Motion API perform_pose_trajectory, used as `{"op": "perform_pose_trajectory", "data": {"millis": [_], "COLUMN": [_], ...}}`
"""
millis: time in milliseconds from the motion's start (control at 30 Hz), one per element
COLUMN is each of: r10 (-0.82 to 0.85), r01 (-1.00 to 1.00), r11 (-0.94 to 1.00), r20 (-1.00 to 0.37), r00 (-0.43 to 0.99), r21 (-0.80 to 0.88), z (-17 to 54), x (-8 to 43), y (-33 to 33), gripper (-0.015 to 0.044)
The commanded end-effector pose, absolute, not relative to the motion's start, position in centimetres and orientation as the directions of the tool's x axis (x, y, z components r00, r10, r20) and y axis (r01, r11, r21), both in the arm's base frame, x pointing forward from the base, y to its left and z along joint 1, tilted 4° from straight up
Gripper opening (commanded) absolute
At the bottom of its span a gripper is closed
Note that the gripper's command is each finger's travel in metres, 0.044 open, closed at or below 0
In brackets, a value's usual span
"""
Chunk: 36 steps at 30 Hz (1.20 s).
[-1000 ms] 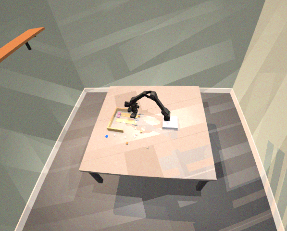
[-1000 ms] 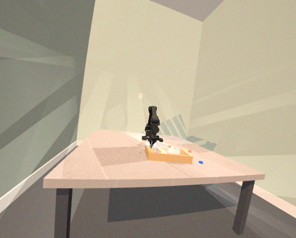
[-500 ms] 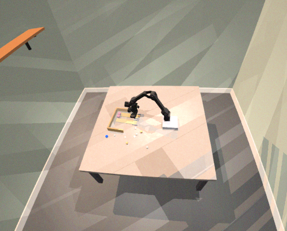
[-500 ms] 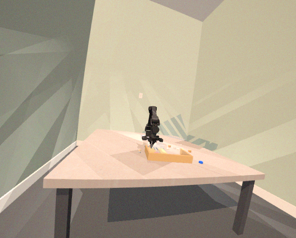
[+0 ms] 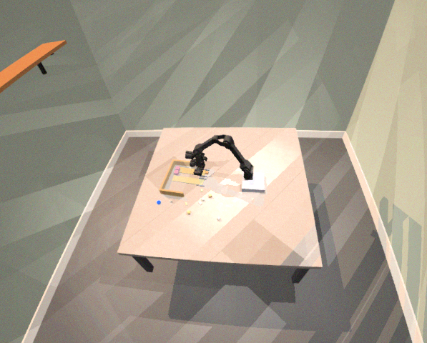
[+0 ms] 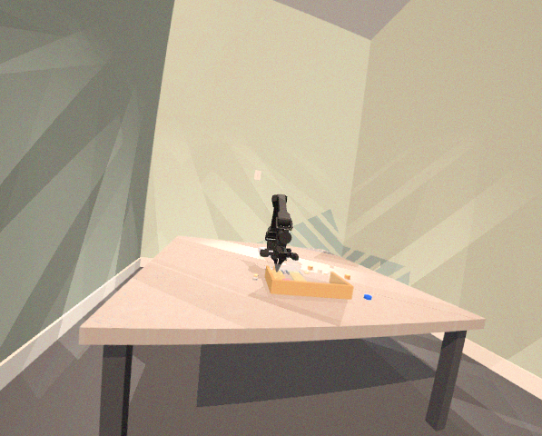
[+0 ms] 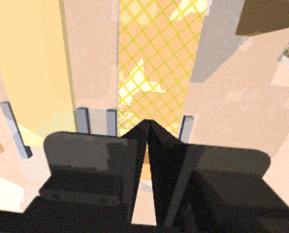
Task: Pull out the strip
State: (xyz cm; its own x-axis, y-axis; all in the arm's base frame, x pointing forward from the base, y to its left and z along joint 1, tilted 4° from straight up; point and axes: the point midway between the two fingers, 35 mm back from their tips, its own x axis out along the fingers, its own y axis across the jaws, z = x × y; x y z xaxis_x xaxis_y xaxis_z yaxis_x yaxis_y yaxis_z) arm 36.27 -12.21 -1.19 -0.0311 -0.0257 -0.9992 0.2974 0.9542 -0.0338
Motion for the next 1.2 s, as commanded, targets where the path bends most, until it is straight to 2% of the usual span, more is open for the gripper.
{"op": "perform_pose_trajectory", "data": {"millis": [0,1167], "r10": [-0.026,-0.026], "r01": [0.293,0.293], "r11": [0.955,0.955], "r20": [-0.999,-0.999], "r00": [-0.031,-0.031], "r21": [-0.034,-0.034], "z": [-1.37,-1.72], "x": [36.28,36.36], "y": [-12.23,-12.29], "gripper": [0.0000,0.0000]}}
